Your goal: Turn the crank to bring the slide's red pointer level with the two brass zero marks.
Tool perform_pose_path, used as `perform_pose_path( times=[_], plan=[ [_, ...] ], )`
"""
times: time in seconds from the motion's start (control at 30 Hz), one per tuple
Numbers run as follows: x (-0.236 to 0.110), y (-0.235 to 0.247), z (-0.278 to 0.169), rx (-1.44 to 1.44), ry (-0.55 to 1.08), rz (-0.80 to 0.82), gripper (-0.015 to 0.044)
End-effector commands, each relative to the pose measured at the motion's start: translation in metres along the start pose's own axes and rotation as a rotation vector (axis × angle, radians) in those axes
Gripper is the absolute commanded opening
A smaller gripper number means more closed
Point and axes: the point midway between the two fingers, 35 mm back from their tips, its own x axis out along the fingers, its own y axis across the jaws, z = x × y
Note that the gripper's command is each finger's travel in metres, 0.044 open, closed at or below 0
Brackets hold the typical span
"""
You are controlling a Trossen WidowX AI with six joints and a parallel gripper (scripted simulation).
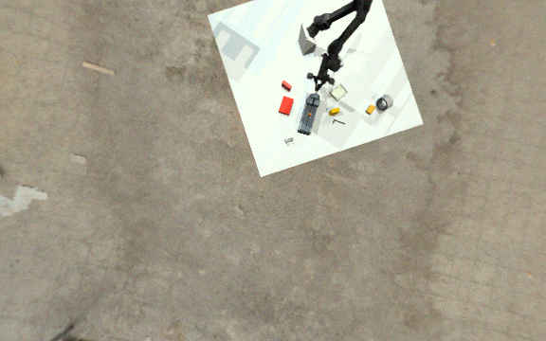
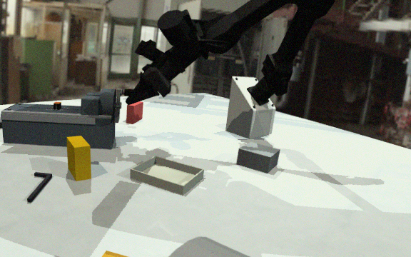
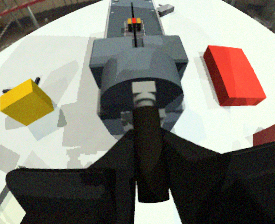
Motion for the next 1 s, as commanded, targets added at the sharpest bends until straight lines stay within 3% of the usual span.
perform_pose_path(
  times=[0.0, 0.97],
  plan=[
    [-0.0003, -0.0093, -0.0002, 0.011, -0.004, -0.023, 0.0],
    [0.0005, -0.0117, -0.0009, 0.01, -0.004, -0.023, 0.0]
  ],
)
